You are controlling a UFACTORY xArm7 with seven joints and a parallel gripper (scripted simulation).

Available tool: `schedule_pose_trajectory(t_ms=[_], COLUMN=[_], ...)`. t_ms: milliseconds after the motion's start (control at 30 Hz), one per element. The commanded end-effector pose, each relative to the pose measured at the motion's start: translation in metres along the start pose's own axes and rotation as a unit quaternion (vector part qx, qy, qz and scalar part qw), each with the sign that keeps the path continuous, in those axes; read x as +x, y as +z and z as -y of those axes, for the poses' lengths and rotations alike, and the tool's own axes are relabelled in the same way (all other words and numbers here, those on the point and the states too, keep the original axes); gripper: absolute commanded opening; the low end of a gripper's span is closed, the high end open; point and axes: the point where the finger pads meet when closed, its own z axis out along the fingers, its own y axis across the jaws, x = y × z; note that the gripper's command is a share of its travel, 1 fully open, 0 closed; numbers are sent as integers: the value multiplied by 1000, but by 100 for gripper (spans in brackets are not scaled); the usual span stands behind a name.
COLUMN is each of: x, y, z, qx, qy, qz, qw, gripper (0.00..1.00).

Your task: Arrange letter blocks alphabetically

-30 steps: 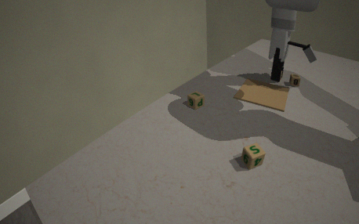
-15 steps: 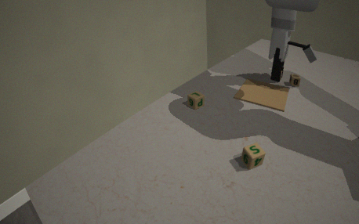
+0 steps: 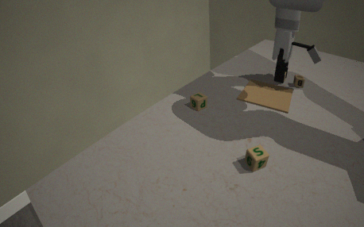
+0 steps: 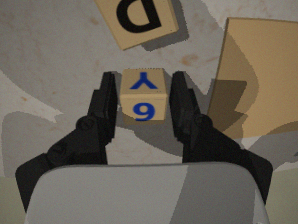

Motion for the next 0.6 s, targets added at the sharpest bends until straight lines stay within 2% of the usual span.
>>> schedule_pose_trajectory(t_ms=[0, 567], x=[-1, -1], y=[-1, -4], z=[0, 0], qx=[0, 0], qy=[0, 0], qz=[1, 1], qw=[1000, 1000], gripper=[47, 47])
